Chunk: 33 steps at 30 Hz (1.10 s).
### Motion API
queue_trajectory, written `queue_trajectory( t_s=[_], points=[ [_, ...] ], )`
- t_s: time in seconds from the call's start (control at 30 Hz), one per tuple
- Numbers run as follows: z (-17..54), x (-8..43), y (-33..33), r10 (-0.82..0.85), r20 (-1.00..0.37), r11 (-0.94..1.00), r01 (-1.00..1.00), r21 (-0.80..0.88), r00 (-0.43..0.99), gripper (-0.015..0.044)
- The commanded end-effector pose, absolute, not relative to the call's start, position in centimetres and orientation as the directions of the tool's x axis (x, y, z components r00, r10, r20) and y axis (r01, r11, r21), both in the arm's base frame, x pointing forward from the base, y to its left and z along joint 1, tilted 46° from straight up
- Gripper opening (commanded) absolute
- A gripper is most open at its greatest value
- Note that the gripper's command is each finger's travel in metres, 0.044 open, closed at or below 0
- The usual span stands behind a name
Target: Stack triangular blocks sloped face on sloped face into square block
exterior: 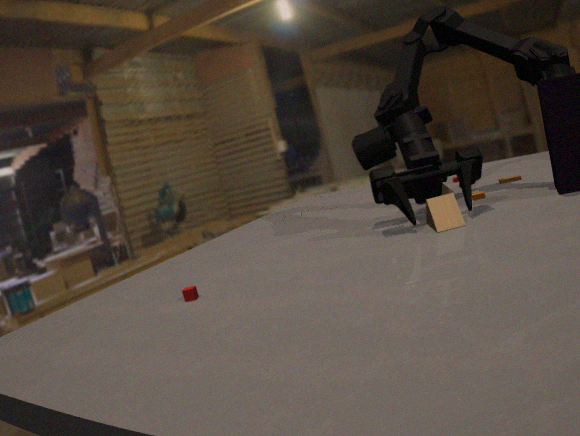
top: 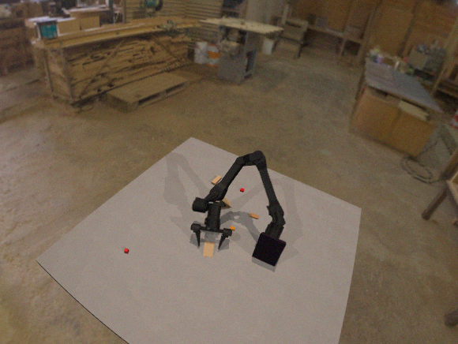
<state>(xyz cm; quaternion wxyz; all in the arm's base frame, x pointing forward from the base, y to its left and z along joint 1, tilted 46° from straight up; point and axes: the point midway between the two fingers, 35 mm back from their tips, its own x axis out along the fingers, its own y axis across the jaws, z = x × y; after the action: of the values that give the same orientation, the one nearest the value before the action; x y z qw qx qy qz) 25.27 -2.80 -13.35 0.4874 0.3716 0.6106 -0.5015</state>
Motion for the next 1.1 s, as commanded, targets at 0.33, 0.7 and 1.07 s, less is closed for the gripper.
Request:
queue_trajectory(
  t_s=[0.33,0.7,1.07],
  points=[
    [-13.3,25.3,-2.8,-0.035,-0.968,0.221,0.943,-0.250,-0.248,0.0184],
    [-12.6,25.5,-2.0,-0.034,-0.968,0.221,0.943,-0.249,-0.247,0.0000],
    [-8.9,25.9,1.8,-0.031,-0.969,0.222,0.944,-0.246,-0.245,0.0000]
  ],
)
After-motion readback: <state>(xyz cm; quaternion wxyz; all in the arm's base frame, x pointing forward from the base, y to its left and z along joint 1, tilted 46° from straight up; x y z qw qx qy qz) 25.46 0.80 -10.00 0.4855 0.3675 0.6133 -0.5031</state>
